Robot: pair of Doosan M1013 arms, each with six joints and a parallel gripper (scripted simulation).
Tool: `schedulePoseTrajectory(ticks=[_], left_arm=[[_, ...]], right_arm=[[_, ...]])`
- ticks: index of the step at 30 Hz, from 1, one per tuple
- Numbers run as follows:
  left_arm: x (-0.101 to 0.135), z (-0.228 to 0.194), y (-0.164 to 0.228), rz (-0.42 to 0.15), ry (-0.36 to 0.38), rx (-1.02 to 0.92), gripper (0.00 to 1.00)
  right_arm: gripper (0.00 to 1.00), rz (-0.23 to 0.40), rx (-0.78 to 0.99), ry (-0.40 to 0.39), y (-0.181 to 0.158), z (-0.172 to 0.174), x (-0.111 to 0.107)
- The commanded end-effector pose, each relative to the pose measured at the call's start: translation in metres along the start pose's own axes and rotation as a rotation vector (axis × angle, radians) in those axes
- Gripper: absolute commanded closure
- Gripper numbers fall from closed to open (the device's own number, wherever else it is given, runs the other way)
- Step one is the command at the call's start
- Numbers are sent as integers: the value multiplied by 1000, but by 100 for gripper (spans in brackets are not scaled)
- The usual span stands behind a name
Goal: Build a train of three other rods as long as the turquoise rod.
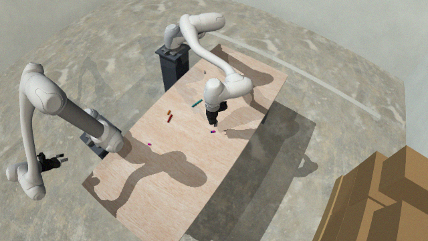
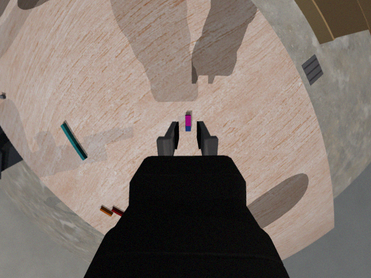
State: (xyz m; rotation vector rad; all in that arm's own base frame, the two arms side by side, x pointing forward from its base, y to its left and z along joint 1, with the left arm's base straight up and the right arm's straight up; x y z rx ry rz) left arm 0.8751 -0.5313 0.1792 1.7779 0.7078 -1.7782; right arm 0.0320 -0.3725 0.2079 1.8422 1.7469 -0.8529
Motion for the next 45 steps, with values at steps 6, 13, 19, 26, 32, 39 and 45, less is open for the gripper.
schedulePoseTrajectory(ticks=[6, 13, 19, 26, 32, 39, 45], left_arm=[[-5, 0, 0, 2, 1, 0, 0], [-5, 0, 0, 2, 1, 0, 0], [-5, 0, 0, 2, 1, 0, 0], [-5, 0, 0, 2, 1, 1, 0], [-4, 19, -2, 2, 1, 138, 0], [-2, 60, -9, 2, 1, 427, 0], [0, 97, -18, 2, 1, 677, 0]], right_arm=[[0, 0, 0, -1, 0, 0, 0], [0, 0, 0, -1, 0, 0, 0], [0, 0, 0, -1, 0, 0, 0], [0, 0, 0, -1, 0, 0, 0], [0, 0, 0, -1, 0, 0, 0], [0, 0, 0, -1, 0, 0, 0], [0, 0, 0, -1, 0, 0, 0]])
Point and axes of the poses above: on each arm, the point where the finger pads meet when closed, its own x axis out along the fingers, its own y axis across the jaws, z = x × y, the point moved 7 cm from there along -x, back along the fingers, and after that the axes turned 10 degrees about x, right-handed, at the moved point
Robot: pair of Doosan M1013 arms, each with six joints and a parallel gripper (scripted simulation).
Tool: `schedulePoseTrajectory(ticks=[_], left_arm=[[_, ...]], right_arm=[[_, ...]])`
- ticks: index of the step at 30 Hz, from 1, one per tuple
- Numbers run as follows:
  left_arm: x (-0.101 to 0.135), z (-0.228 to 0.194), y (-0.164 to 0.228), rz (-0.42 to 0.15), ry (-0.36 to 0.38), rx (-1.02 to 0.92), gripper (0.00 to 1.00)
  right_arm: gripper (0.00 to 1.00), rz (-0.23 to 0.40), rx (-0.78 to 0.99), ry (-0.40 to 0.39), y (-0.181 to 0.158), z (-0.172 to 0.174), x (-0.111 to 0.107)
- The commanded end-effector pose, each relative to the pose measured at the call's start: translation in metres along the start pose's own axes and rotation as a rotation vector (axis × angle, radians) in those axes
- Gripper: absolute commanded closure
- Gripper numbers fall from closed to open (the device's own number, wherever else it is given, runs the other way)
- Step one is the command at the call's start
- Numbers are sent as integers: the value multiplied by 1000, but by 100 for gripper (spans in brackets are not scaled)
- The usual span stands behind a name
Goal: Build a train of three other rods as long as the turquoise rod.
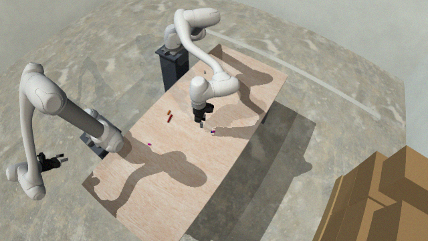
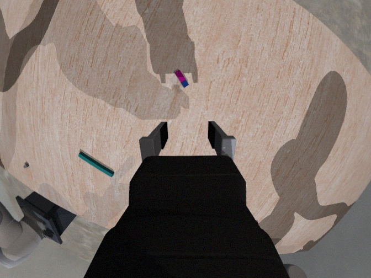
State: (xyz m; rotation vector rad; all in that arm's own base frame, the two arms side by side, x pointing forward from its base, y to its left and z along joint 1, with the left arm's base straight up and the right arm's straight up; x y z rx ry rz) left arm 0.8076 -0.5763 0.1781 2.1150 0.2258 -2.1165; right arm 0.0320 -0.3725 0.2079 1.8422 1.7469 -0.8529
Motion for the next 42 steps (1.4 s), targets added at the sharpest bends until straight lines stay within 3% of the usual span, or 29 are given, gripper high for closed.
schedulePoseTrajectory(ticks=[1, 6, 8, 9, 23, 25, 36, 42], left_arm=[[-1, 23, 7, 8, 2, 167, 0], [1, 54, 14, 8, 3, 377, 0], [1, 54, 14, 8, 3, 377, 0], [3, 73, 17, 7, 3, 496, 0], [10, 164, 23, 6, 5, 1060, 0], [10, 164, 23, 6, 5, 1060, 0], [18, 251, 12, 5, 7, 1575, 0], [19, 264, 9, 5, 7, 1651, 0]], right_arm=[[0, 0, 0, -1, 0, 0, 0], [0, 0, 0, -1, 0, 0, 0], [0, 0, 0, -1, 0, 0, 0], [0, 0, 0, -1, 0, 0, 0], [0, 0, 0, -1, 0, 0, 0], [0, 0, 0, -1, 0, 0, 0], [0, 0, 0, -1, 0, 0, 0], [0, 0, 0, -1, 0, 0, 0]])
Point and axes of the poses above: on each arm, the point where the finger pads meet when closed, its own x axis out along the fingers, its own y axis across the jaws, z = x × y, the point moved 7 cm from there along -x, back along the fingers, and after that the axes turned 10 degrees about x, right-handed, at the moved point
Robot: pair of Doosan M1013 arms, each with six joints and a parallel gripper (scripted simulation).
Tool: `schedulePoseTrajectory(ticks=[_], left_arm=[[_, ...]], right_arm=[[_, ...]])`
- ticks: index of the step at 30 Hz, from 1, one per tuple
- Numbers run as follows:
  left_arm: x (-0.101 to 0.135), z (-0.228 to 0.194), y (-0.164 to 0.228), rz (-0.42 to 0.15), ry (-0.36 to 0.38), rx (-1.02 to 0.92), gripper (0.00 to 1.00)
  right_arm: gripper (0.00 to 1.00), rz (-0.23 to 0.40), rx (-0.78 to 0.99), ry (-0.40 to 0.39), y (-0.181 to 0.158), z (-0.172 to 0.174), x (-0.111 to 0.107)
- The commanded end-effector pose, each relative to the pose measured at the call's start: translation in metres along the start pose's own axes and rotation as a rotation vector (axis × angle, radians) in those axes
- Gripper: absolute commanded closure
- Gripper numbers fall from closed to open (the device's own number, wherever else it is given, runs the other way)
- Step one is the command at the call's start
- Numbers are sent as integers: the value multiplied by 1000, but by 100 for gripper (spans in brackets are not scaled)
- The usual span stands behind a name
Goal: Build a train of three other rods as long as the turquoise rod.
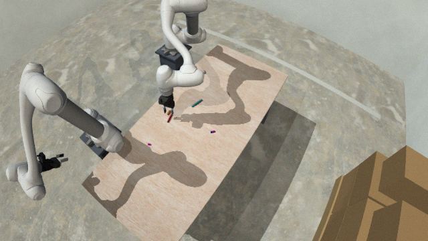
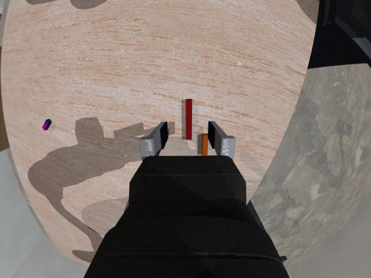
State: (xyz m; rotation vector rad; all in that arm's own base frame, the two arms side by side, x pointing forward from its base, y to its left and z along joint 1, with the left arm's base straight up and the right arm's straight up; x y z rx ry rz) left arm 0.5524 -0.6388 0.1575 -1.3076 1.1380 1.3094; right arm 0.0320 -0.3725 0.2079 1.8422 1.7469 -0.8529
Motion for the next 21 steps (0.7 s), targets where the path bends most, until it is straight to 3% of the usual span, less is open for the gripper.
schedulePoseTrajectory(ticks=[1, 2, 3, 21], left_arm=[[-1, 0, 1, 0, 4, 13, 0], [-1, 0, 1, 0, 4, 13, 0], [-1, 0, 1, 0, 4, 13, 46], [-1, 0, 1, 0, 4, 13, 46]], right_arm=[[0, 0, 0, -1, 0, 0, 0], [0, 0, 0, -1, 0, 0, 0], [0, 0, 0, -1, 0, 0, 0], [0, 0, 0, -1, 0, 0, 0]])
Point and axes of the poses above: on each arm, the point where the finger pads meet when closed, its own x axis out along the fingers, its own y axis across the jaws, z = x × y, the point moved 7 cm from there along -x, back along the fingers, and after that the axes turned 10 degrees about x, right-handed, at the moved point
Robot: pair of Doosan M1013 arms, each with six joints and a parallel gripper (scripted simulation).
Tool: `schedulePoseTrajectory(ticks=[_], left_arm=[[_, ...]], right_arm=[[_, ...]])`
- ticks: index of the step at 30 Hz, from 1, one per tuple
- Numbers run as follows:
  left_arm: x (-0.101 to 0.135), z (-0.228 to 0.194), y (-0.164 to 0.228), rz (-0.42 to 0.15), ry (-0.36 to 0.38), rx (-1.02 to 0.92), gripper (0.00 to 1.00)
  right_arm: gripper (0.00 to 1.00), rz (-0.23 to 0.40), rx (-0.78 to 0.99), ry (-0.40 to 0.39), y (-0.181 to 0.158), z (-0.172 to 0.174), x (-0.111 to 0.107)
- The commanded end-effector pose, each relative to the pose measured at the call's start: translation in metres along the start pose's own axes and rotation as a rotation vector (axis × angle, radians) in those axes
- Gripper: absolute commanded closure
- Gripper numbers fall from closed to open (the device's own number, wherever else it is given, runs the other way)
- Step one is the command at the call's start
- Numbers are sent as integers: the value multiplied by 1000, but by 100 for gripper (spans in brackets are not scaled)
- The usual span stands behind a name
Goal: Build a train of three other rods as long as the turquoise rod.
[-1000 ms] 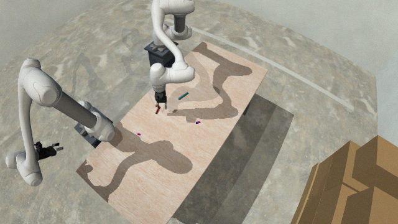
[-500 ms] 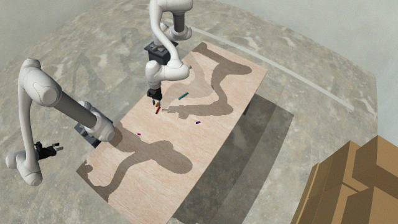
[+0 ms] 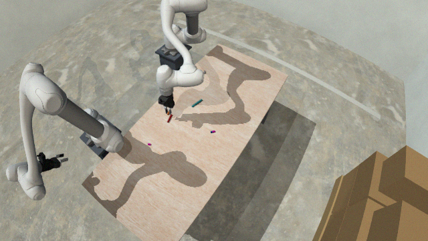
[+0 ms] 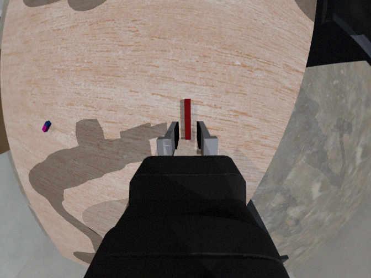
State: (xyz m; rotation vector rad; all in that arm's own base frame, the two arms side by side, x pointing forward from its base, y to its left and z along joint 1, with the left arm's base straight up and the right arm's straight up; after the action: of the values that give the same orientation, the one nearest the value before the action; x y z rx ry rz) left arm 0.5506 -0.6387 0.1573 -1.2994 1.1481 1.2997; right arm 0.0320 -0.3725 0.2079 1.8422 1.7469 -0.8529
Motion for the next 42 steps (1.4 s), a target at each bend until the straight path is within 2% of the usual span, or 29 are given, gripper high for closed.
schedulePoseTrajectory(ticks=[1, 15, 42], left_arm=[[-1, 0, 0, -1, 1, 0, 46], [5, 0, 0, -1, 1, 0, 46], [41, 0, -1, -1, 1, 0, 46]], right_arm=[[0, 0, 0, -1, 0, 0, 0], [0, 0, 0, -1, 0, 0, 0], [0, 0, 0, -1, 0, 0, 0]])
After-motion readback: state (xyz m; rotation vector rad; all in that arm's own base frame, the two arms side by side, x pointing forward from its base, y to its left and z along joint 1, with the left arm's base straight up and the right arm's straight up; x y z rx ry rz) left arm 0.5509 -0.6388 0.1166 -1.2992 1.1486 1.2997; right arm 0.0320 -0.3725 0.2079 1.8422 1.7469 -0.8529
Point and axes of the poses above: on each arm, the point where the finger pads meet when closed, its own x axis out along the fingers, its own y axis across the jaws, z = x × y, the point moved 7 cm from there along -x, back along the fingers, and after that the axes turned 10 degrees about x, right-handed, at the moved point
